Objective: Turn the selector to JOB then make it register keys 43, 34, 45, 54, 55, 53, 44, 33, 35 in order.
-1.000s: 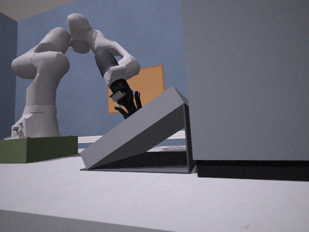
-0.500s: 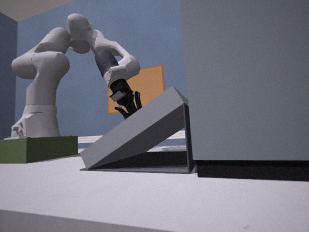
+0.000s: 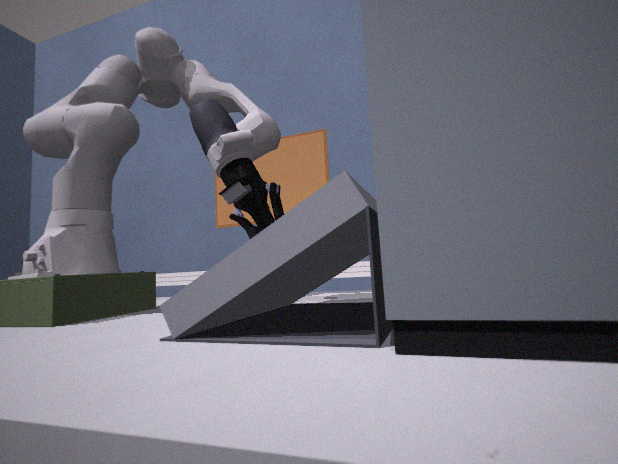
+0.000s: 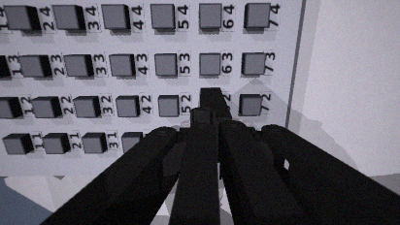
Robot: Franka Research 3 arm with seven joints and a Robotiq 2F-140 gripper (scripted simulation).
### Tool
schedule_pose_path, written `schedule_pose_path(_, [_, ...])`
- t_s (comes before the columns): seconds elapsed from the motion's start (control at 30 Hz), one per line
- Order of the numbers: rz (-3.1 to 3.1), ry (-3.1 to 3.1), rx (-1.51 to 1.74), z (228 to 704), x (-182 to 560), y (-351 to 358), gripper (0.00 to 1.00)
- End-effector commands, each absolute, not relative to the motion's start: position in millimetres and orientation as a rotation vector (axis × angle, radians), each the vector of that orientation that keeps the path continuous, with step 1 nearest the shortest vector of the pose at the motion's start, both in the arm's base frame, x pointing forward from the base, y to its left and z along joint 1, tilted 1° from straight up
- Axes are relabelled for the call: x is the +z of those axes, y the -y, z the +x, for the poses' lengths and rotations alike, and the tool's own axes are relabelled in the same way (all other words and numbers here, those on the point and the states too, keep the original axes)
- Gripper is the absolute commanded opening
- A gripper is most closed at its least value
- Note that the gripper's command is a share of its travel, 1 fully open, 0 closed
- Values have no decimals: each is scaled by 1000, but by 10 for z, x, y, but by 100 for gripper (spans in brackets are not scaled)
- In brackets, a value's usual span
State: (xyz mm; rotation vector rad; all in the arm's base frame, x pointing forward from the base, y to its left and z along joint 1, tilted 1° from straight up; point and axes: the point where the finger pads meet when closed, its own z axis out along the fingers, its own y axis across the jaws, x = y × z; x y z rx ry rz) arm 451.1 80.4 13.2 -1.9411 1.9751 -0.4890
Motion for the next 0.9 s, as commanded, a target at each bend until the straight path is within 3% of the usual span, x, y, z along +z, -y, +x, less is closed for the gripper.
schedule_pose_path(0.0, [-1939,-1972,-483,4517,126,-824,10])
schedule_pose_path(0.87, [-1939,-1972,-483,4487,185,-825,10])
